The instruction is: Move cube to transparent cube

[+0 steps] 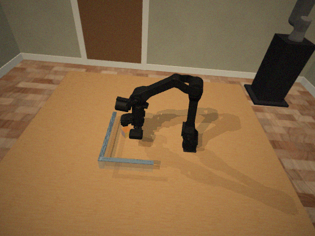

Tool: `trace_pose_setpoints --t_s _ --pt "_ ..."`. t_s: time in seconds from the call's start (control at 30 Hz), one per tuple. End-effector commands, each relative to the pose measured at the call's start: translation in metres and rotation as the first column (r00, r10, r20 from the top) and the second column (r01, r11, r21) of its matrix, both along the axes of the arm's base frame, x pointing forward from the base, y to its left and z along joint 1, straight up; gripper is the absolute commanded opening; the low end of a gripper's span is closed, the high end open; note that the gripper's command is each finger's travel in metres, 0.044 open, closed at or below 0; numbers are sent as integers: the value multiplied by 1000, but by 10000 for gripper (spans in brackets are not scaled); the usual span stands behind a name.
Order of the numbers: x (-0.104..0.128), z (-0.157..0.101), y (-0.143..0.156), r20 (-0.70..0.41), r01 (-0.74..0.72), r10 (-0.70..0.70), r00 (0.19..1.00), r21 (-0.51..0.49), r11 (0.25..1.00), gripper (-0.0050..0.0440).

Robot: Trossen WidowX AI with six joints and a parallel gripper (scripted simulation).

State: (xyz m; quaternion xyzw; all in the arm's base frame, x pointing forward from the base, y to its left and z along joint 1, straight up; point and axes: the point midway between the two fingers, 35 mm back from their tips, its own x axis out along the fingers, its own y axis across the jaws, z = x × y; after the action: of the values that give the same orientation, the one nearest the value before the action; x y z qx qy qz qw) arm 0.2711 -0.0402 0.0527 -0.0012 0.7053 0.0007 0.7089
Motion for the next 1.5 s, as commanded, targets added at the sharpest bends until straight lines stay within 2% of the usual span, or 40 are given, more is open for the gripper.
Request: trace_pose_setpoints --t_s 0.0,0.4,0.8,1.37,1.47 --pt "2 -2 0 19 3 -3 1000 -3 1000 0" --pt "2 -9 0 19 3 -3 1000 -3 1000 0" --pt "3 -6 -1 23 3 -3 1000 -3 1000 280" --pt "3 -6 -1 23 3 -3 1000 -3 1000 280" --pt "5 14 -1 22 3 -3 1000 -3 1000 280"
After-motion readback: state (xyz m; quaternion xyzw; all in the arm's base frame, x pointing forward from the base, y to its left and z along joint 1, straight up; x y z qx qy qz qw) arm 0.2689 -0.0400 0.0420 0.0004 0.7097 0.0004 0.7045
